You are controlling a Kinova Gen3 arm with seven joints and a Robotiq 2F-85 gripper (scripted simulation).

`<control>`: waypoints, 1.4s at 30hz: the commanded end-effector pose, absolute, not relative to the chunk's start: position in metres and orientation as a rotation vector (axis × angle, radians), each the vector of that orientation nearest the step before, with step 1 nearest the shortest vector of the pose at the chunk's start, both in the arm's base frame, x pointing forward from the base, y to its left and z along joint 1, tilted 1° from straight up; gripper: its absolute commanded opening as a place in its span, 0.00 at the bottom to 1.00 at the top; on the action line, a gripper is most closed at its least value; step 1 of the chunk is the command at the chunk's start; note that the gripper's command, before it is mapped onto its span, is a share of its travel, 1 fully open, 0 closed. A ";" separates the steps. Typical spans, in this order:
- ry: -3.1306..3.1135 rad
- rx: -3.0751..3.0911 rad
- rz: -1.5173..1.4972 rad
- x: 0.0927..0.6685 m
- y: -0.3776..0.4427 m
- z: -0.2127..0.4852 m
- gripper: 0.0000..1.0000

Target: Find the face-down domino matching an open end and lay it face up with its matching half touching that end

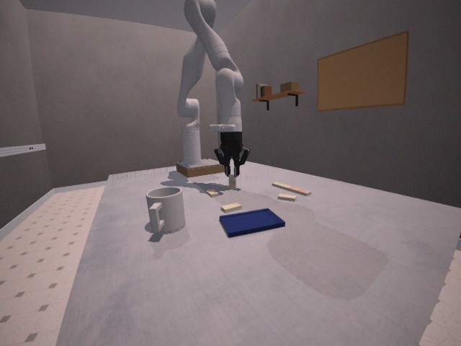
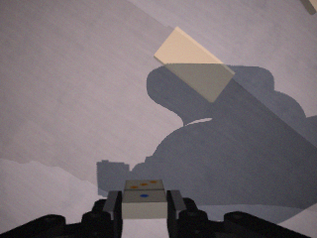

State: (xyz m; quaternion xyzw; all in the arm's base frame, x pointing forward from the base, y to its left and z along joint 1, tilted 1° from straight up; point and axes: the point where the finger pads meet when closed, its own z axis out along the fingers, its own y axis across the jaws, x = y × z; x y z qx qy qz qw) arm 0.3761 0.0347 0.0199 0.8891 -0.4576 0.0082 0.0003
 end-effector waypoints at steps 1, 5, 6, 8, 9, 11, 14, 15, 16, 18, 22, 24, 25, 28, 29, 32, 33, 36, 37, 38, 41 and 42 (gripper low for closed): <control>-1.437 2.793 0.030 0.376 0.035 0.020 0.33; -1.436 2.791 0.035 0.376 0.035 0.020 0.33; -1.436 2.790 0.037 0.376 0.035 0.020 0.33; -1.435 2.790 0.040 0.376 0.035 0.020 0.33; -1.435 2.789 0.041 0.376 0.035 0.020 0.33; -1.435 2.788 0.045 0.376 0.035 0.020 0.33; -1.434 2.787 0.050 0.376 0.036 0.020 0.33; -1.434 2.786 0.052 0.376 0.036 0.020 0.33; -1.434 2.786 0.052 0.376 0.036 0.020 0.33; -1.433 2.786 0.054 0.376 0.036 0.020 0.33; -1.432 2.783 0.061 0.376 0.036 0.020 0.33; -1.431 2.782 0.065 0.375 0.036 0.020 0.33; -1.431 2.781 0.067 0.375 0.036 0.020 0.33; -1.430 2.779 0.074 0.375 0.037 0.020 0.33; -1.430 2.778 0.076 0.375 0.037 0.020 0.33; -1.429 2.776 0.083 0.375 0.037 0.020 0.33; -1.429 2.776 0.083 0.375 0.037 0.020 0.33; -1.428 2.775 0.087 0.375 0.037 0.020 0.33; -1.427 2.774 0.090 0.375 0.037 0.020 0.33; -1.427 2.773 0.092 0.375 0.037 0.020 0.33; -1.426 2.771 0.100 0.374 0.038 0.020 0.33; -1.426 2.770 0.102 0.374 0.038 0.020 0.33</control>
